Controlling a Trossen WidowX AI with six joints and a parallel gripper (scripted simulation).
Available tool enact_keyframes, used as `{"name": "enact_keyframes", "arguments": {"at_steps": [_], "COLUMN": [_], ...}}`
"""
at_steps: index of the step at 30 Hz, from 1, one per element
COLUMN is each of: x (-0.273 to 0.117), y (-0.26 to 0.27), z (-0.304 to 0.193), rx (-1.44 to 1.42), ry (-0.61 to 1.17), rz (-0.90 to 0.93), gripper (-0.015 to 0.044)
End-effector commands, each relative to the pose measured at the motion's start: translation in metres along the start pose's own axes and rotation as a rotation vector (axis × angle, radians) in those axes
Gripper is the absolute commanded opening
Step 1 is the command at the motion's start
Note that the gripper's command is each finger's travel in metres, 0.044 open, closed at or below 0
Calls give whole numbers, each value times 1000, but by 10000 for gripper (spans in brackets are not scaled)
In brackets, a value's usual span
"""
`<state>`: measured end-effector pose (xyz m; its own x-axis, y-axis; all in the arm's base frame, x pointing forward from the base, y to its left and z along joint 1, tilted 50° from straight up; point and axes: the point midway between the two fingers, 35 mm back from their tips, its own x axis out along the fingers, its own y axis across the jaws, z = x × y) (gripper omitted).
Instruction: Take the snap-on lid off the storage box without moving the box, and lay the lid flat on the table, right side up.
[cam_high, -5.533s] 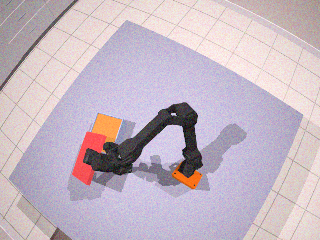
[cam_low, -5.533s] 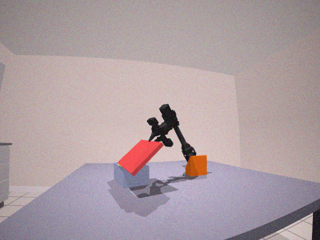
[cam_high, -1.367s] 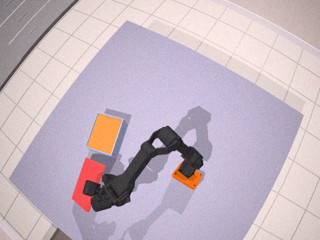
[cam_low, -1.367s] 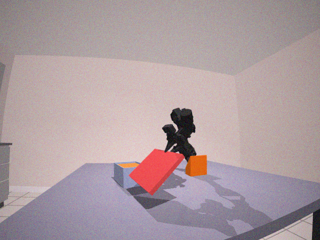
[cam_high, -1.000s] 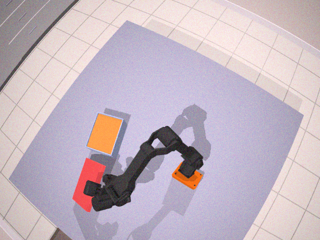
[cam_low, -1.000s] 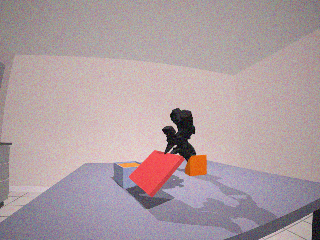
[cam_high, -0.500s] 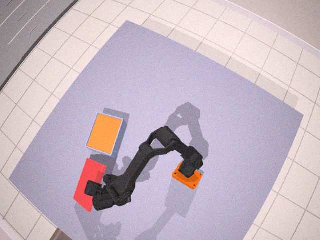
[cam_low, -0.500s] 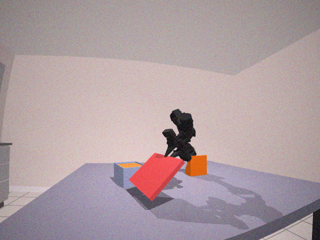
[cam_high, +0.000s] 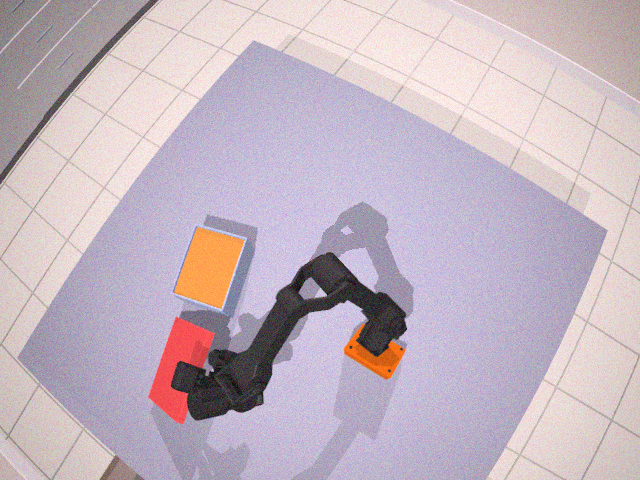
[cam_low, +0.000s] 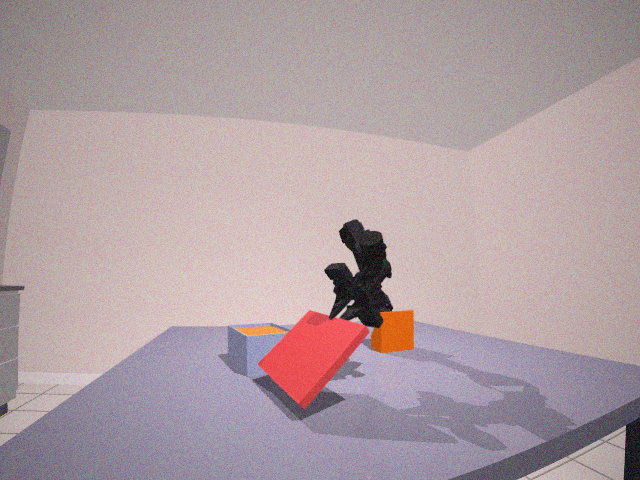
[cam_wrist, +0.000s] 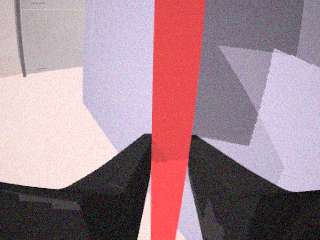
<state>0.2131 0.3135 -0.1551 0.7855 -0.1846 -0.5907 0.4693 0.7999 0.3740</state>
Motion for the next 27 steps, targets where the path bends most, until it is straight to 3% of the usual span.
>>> {"name": "enact_keyframes", "arguments": {"at_steps": [1,27], "x": [1,15], "y": [-2,-18], "z": [0,0], "rx": [-3,-4], "ry": [-5,-5], "rz": [8,8], "gripper": [0,0]}}
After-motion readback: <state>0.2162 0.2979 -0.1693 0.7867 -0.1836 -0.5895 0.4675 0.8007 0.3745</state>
